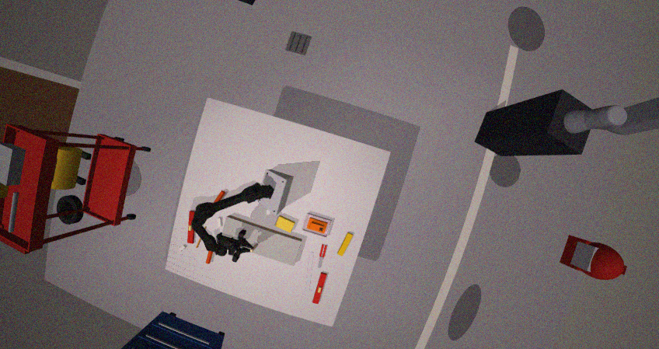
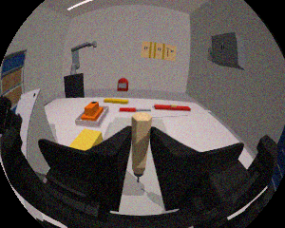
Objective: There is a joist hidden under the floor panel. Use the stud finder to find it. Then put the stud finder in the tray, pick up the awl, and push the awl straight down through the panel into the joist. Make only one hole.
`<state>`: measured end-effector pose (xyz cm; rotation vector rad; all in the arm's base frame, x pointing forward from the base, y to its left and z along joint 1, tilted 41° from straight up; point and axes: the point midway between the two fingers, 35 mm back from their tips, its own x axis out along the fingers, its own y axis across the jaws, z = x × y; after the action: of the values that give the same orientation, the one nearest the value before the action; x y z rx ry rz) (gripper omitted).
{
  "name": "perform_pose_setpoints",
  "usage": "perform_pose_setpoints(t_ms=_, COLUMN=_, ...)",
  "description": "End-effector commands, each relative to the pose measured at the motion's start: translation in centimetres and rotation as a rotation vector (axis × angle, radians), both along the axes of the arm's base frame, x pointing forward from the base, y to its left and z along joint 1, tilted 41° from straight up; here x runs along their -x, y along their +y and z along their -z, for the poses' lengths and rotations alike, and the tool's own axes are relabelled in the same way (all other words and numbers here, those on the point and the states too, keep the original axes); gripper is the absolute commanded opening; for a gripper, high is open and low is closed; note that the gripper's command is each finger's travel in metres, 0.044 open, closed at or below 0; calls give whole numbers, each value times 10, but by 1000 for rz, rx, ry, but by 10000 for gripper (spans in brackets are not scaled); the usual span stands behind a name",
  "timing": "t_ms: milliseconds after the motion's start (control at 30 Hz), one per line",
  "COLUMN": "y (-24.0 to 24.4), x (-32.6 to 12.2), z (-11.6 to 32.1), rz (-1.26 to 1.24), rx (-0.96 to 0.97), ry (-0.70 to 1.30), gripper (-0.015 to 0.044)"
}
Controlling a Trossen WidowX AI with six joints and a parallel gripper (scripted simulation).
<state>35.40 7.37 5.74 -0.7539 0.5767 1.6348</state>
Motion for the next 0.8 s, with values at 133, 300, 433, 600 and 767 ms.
perform_pose_setpoints(t_ms=133, y=-8, x=-1, z=12, rz=-2, rx=0, ry=6, gripper=0)
perform_pose_setpoints(t_ms=300, y=-14, x=-2, z=18, rz=-2, rx=1, ry=6, gripper=0)
perform_pose_setpoints(t_ms=433, y=-18, x=-3, z=23, rz=-2, rx=1, ry=7, gripper=0)
perform_pose_setpoints(t_ms=600, y=-18, x=-3, z=24, rz=-2, rx=1, ry=7, gripper=0)
perform_pose_setpoints(t_ms=767, y=-18, x=-3, z=24, rz=-2, rx=1, ry=7, gripper=0)
